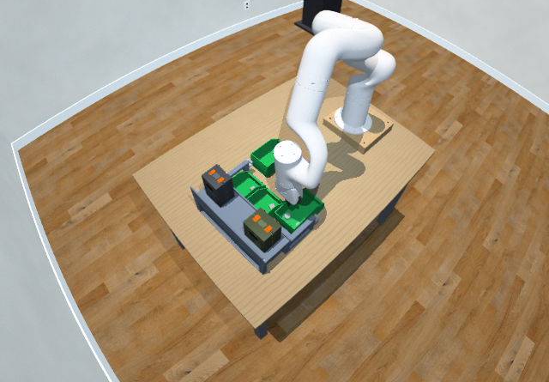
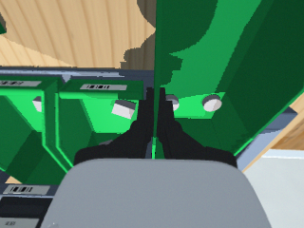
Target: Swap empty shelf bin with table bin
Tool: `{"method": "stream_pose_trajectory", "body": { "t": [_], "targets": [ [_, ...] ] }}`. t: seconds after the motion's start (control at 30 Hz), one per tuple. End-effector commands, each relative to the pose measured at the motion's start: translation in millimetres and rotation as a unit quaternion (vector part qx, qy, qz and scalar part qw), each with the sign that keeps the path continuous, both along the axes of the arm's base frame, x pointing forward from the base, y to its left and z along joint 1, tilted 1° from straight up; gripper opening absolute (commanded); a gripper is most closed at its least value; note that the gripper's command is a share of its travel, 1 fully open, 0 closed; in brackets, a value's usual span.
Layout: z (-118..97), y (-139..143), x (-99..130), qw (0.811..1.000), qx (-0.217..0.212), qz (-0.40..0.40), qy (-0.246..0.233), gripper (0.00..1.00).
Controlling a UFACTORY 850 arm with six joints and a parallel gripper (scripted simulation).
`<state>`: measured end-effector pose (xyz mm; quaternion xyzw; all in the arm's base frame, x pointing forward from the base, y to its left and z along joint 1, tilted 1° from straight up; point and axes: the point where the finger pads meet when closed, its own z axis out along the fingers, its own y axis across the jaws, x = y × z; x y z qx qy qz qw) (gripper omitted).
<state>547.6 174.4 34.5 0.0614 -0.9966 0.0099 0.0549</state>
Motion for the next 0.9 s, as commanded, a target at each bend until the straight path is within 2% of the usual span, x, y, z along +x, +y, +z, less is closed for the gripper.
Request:
{"method": "stream_pose_trajectory", "body": {
  "t": [0.0,0.87],
  "targets": [
    [0.9,0.3,1.1,1.0,0.0,0.0,-0.001,0.0],
    [-0.1,1.6,11.7,1.0,0.001,0.0,-0.008,0.0]
  ]
}}
